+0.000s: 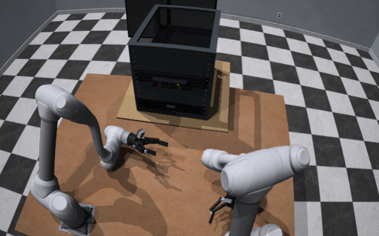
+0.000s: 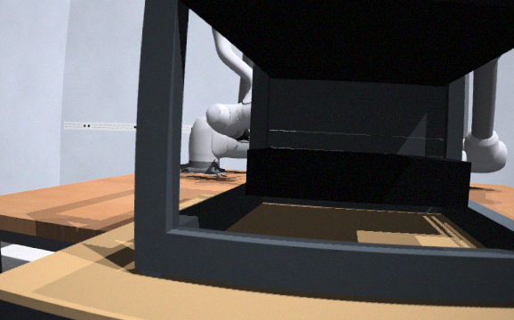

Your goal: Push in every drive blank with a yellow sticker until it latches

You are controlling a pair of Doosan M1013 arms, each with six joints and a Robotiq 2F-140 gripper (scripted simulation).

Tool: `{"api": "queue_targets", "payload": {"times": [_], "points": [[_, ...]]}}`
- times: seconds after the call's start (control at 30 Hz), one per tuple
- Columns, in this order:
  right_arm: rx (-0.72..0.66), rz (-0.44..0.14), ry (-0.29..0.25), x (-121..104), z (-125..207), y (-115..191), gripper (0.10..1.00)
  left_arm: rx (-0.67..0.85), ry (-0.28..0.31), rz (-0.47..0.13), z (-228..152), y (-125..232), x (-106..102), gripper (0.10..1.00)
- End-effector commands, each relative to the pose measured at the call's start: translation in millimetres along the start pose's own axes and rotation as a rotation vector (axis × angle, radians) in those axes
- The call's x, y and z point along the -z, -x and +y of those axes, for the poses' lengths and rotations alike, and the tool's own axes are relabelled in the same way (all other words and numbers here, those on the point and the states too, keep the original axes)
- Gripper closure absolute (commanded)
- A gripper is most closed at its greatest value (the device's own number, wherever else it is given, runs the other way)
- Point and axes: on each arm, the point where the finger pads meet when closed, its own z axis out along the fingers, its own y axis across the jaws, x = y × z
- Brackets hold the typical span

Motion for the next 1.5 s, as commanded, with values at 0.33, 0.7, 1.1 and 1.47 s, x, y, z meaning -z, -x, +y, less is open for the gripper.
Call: {"api": "queue_targets", "payload": {"times": [0.33, 0.7, 1.1, 1.47], "points": [[0.001, 0.0, 0.0, 0, 0, 0, 0.098, -0.001, 0.0, 0.0, 0, -1, 0, 0.098], [0.001, 0.0, 0.0, 0, 0, 0, 0.098, 0.0, 0.0, 0.0, 0, -1, 0, 0.098], [0.001, 0.0, 0.0, 0, 0, 0, 0.098, 0.021, -0.009, -0.006, 0, -2, 13, 0.098], [0.001, 0.0, 0.0, 0, 0, 0, 0.098, 0.099, -0.044, -0.028, 2, -7, 61, 0.098]]}}
